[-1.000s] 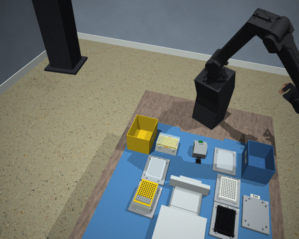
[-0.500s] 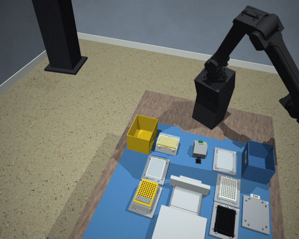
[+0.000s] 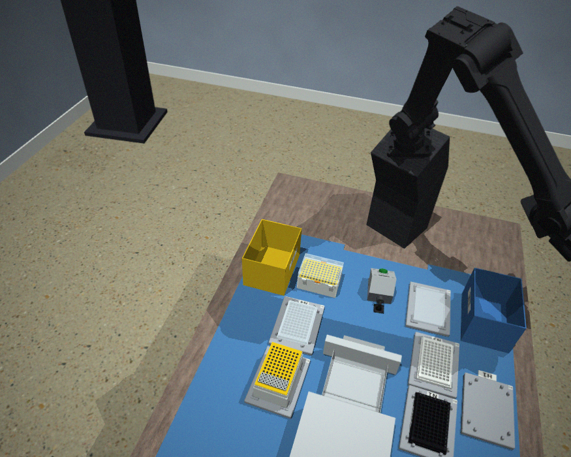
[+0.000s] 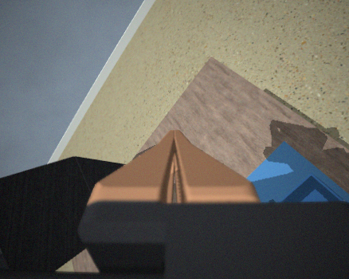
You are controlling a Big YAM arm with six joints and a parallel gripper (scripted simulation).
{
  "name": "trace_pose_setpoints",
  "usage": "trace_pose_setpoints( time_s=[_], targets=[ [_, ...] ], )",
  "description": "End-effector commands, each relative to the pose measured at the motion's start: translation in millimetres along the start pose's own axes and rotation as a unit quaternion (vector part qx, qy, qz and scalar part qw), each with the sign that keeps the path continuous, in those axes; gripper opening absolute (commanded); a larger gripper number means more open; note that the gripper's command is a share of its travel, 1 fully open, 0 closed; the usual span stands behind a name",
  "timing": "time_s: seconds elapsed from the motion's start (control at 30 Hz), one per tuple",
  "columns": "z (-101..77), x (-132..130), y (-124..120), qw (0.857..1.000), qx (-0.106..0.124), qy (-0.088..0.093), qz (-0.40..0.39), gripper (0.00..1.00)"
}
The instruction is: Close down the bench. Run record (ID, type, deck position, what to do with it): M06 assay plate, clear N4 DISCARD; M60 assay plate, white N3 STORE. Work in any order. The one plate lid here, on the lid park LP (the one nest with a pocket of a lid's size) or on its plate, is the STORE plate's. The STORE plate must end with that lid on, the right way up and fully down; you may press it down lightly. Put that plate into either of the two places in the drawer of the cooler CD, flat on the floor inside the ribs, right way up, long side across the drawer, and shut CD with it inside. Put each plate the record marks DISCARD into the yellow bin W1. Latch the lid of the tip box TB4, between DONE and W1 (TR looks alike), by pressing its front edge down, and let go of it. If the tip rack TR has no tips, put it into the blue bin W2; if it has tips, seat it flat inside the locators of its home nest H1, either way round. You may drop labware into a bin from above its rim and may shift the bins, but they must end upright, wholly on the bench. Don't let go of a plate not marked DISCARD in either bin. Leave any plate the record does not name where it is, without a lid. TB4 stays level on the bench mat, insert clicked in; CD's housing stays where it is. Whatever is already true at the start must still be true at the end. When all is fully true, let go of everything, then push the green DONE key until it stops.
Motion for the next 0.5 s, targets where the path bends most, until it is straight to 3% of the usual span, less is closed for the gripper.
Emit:
trace_pose_setpoints(
  time_s=[0.0, 0.1, 0.17, 0.3, 0.4, 0.43, 0.47],
  targets=[
    [-18.6, -8, -9, 0.999, -0.013, -0.029, 0.042, 0.00],
    [-27.6, -14, -19, 0.995, -0.014, -0.057, 0.080, 0.00],
    [-27.6, -14, -19, 0.995, -0.014, -0.057, 0.080, 0.00],
    [-39.5, -21, -33, 0.986, -0.017, -0.094, 0.133, 0.00],
    [-44.4, -32, -45, 0.987, -0.009, -0.081, 0.141, 0.00],
    [-48.9, -36, -46, 0.987, -0.011, -0.083, 0.140, 0.00],
    [-51.5, -30, -52, 0.984, -0.016, -0.101, 0.149, 0.00]
  ],
)
Point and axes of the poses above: the point where the finger pads meet when closed, its own z axis out along the fingers, its own x axis across the jaws, y = z × x, the point moved 1 cm from there along -z, back along the fingers, and after that the axes turned 5 degrees about z, right-handed, at the moved point
